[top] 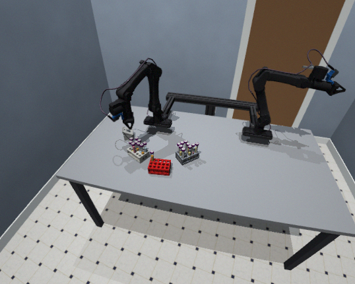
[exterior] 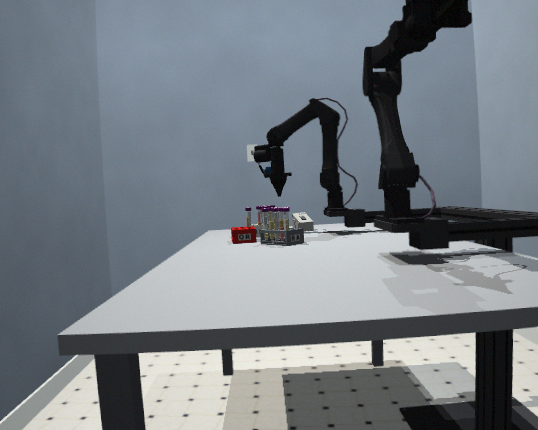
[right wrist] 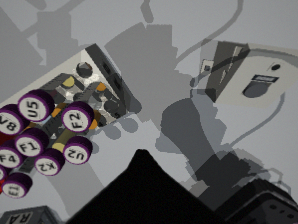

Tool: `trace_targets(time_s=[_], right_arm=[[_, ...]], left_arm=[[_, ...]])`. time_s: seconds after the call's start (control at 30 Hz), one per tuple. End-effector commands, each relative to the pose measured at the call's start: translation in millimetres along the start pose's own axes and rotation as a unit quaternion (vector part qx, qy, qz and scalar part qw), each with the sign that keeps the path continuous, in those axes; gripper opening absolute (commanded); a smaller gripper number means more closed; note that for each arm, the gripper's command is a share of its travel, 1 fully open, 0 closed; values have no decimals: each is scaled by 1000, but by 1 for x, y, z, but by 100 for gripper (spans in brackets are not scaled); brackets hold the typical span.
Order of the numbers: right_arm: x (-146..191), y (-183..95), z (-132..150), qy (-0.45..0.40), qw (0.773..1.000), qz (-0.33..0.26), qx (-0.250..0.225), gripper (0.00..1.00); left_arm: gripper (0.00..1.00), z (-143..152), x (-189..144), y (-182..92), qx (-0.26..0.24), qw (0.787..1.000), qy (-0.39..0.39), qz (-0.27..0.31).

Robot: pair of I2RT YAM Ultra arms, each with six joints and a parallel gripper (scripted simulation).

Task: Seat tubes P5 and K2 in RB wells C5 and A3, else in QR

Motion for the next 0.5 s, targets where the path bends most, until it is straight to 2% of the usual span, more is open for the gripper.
trace_targets(time_s=[0.0,0.23,0.47], right_arm=[[-16,-3,-7,-15,1000,0,-3,0],[-24,-6,-17,-15,1000,-4,-7,0],[-50,-3,-28,-15,1000,0,-1,0]], left_arm=[[0,-22,6,-11,-29,1000,3,-6],[0,-22,6,-11,-29,1000,3,-6],[0,-22,6,-11,-29,1000,3,-6]])
Point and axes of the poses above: on each arm, the point where the finger pads meet when closed, its own y axis out along the fingers, its own x axis across the jaws, z = x × y, the point moved 6 cm from there along -y, back along the fingers, and after that the axes turned 12 degrees about y, right-handed, at the moved point
